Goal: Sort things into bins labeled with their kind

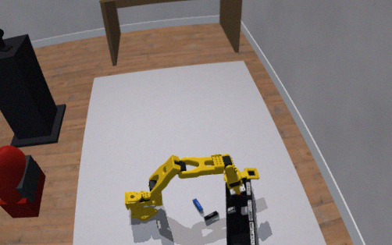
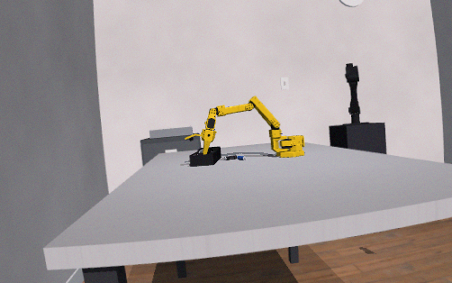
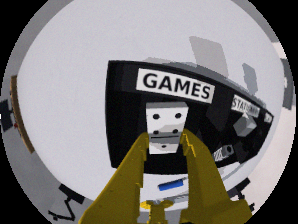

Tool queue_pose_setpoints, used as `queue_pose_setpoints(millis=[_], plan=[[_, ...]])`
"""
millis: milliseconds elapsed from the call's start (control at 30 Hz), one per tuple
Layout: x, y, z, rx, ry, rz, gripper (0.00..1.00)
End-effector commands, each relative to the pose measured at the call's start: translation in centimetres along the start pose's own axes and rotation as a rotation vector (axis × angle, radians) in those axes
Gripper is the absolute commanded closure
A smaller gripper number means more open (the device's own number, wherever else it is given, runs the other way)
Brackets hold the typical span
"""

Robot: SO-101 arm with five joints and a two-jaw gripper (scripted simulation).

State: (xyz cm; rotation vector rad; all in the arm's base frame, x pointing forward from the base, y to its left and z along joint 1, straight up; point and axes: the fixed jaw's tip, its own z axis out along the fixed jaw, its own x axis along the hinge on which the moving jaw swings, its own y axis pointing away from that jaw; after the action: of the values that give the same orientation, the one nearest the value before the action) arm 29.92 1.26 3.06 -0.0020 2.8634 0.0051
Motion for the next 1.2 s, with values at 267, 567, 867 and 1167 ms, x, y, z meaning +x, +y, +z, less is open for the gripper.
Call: queue_pose_setpoints(millis=[267,567,867,1167], plan=[[-0.97,-0.27,-1.15,0.001,-0.062,0.018,0.94],[-0.97,-0.27,-1.15,0.001,-0.062,0.018,0.82],[-0.97,-0.27,-1.15,0.001,-0.062,0.018,0.77],[-1.01,-0.27,-1.44,0.001,-0.061,0.018,0.77]])
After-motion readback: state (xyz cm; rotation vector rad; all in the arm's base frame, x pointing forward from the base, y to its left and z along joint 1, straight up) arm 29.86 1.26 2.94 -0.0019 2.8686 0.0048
